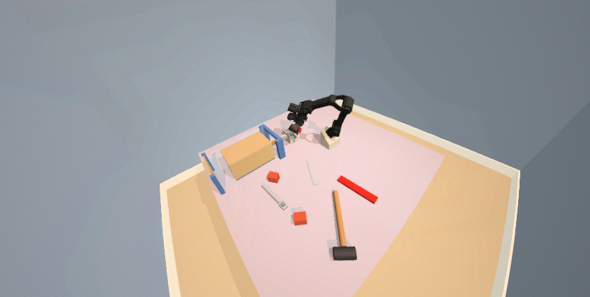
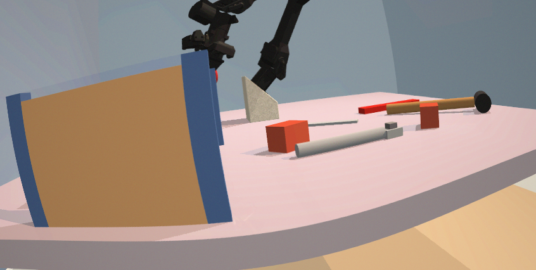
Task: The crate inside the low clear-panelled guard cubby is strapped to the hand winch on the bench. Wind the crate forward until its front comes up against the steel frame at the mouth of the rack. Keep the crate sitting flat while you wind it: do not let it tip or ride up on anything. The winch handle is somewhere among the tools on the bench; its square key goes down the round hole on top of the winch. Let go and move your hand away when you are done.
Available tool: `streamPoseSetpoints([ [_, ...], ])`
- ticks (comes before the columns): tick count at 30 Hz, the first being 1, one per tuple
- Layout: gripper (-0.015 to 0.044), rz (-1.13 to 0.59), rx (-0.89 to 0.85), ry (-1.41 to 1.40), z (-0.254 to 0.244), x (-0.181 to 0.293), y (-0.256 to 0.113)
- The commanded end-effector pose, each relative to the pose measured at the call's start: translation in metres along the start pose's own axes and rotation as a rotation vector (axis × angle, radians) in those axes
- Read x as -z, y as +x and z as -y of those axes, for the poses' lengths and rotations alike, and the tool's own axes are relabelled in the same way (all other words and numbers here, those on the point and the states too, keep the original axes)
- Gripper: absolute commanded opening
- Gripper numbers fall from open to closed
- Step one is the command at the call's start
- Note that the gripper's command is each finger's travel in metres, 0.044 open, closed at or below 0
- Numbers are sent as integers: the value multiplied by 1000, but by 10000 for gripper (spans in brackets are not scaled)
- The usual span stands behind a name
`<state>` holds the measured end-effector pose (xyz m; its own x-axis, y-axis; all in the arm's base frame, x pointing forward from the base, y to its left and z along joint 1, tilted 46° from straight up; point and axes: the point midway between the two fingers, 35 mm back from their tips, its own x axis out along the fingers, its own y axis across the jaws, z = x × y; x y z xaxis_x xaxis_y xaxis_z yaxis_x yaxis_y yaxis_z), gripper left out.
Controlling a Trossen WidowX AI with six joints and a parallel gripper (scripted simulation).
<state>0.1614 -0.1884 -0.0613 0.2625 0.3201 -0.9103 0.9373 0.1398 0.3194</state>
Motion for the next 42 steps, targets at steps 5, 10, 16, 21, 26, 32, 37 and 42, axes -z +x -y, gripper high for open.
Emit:
streamPoseSetpoints([
  [5, 0, -11, 21, 11, 16, 8, -2],
  [10, 0, -11, 22, 11, 23, 10, -3],
  [16, 0, -11, 23, 11, 31, 12, -4],
  [21, 0, -11, 23, 12, 37, 13, -5],
  [26, 0, -11, 24, 12, 45, 13, -5],
  [32, 0, -10, 24, 12, 53, 14, -5],
  [37, 0, -10, 25, 12, 60, 13, -5],
  [42, 0, -10, 26, 12, 67, 13, -5],
])
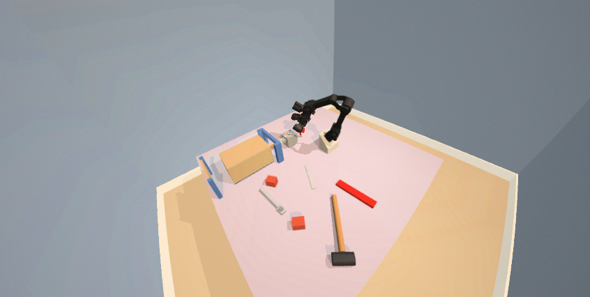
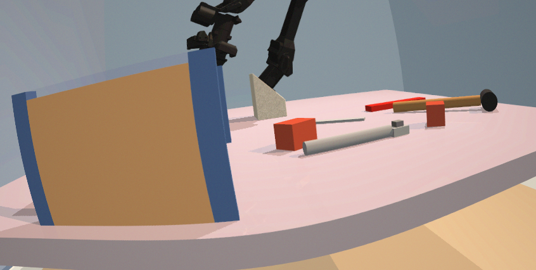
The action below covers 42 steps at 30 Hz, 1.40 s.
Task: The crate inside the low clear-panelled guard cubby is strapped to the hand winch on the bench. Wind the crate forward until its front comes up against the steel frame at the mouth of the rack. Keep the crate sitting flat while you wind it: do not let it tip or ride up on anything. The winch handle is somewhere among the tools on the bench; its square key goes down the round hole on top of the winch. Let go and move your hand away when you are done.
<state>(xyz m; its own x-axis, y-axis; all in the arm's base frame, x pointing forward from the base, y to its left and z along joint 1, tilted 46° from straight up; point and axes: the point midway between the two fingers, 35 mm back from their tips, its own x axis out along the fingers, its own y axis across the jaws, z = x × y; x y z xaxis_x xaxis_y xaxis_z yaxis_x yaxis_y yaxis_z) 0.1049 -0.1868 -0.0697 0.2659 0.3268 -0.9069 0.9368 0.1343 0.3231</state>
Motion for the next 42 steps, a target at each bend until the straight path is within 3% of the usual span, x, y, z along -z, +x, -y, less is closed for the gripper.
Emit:
streamPoseSetpoints([
  [1, 0, -3, 31, 8, 13, 0, 1],
  [42, 0, 0, 36, 8, 65, -22, 10],
])
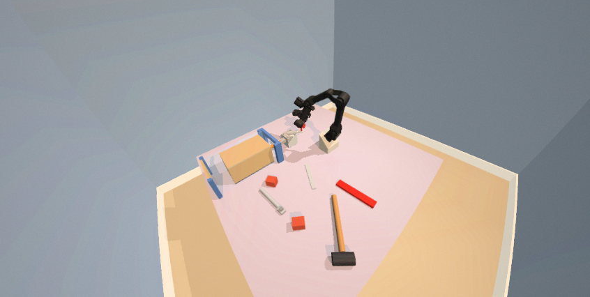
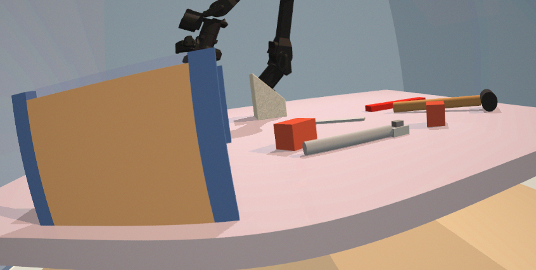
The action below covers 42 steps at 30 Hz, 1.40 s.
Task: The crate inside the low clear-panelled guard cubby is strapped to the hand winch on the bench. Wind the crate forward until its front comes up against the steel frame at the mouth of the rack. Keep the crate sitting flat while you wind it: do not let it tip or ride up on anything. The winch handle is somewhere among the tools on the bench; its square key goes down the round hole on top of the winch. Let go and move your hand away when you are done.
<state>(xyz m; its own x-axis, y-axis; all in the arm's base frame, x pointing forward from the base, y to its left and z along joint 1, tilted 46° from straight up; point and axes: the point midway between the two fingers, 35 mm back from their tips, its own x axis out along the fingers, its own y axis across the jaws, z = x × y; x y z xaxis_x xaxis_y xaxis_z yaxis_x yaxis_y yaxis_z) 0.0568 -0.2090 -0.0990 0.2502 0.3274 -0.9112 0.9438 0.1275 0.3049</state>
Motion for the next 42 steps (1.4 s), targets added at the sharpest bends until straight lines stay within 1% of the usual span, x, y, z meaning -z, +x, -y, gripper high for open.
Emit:
streamPoseSetpoints([
  [1, 0, 3, 20, -4, 8, -5, 3],
  [37, 0, 7, 22, -5, 35, -43, 19],
  [42, 0, 9, 22, -6, 39, -59, 26],
])
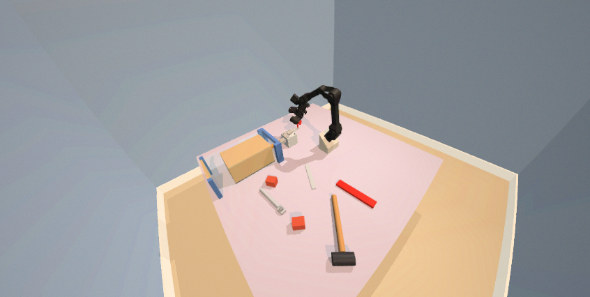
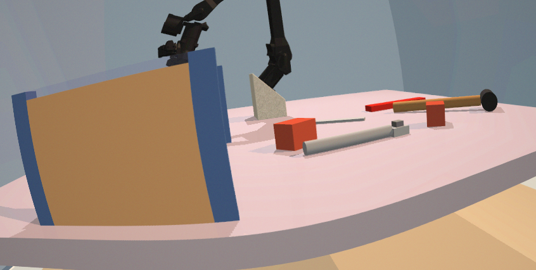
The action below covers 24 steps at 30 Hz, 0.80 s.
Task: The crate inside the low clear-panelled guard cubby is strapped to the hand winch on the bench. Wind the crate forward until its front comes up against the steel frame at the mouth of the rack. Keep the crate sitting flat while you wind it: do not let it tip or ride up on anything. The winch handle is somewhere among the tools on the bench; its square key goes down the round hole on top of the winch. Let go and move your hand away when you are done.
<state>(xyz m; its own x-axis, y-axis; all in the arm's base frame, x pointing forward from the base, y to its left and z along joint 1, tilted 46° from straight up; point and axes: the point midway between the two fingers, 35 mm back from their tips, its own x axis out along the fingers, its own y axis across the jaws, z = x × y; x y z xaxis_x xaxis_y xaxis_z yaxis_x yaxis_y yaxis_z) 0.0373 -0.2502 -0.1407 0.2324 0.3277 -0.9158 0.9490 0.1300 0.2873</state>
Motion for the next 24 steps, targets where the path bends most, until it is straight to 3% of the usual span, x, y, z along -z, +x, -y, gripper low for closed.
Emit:
streamPoseSetpoints([
  [1, 0, 12, 4, -9, 3, -17, 8],
  [24, 0, 15, 3, -10, 0, -49, 22],
])
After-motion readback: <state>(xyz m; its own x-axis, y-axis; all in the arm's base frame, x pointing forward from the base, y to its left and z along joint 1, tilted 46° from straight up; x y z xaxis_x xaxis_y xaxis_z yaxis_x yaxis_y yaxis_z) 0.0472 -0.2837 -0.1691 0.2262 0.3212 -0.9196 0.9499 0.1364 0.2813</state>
